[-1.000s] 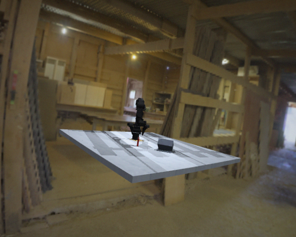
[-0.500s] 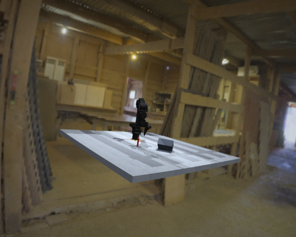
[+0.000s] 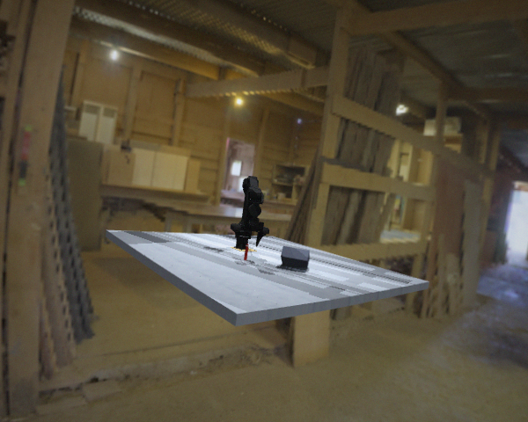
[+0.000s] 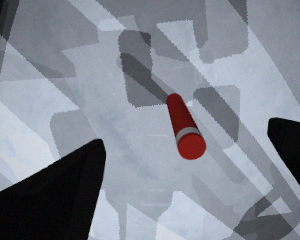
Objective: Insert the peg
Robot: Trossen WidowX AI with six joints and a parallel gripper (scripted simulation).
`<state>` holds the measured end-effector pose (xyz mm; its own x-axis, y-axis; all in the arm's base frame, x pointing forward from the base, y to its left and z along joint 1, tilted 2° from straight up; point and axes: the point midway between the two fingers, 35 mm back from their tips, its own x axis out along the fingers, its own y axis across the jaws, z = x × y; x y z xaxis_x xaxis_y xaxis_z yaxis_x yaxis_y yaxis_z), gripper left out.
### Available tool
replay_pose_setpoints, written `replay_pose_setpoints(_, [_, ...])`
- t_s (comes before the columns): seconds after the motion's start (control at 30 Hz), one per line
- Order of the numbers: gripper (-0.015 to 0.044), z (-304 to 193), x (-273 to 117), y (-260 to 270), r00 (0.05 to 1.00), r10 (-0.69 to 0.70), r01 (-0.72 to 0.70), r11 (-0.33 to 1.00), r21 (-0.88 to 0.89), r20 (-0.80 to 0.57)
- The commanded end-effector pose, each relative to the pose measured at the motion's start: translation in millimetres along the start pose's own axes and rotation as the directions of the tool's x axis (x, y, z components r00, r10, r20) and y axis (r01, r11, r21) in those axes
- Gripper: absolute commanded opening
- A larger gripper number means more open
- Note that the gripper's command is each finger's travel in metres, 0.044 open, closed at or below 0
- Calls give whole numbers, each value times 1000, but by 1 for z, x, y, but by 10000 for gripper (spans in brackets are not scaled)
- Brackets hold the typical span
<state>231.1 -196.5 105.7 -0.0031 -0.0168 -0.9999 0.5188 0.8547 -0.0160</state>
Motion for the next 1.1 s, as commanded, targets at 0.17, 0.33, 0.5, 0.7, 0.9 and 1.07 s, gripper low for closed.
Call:
replay_pose_setpoints(0.17, [440, -1, 16, 0, 1000, -3, 3, 1000, 3, -3])
replay_pose_setpoints(0.33, [440, -2, 24, 0, 1000, -3, 3, 1000, 3, -3])
replay_pose_setpoints(0.5, [440, -2, 32, 0, 1000, -3, 3, 1000, 3, -4])
replay_pose_setpoints(0.7, [414, -2, 33, 0, 1000, 0, 0, 1000, 3, -2])
replay_pose_setpoints(0.9, [256, -2, 33, 0, 1000, 0, 0, 1000, 3, -2])
replay_pose_setpoints(1.07, [125, -2, 33, 0, 1000, 0, 0, 1000, 3, -2])
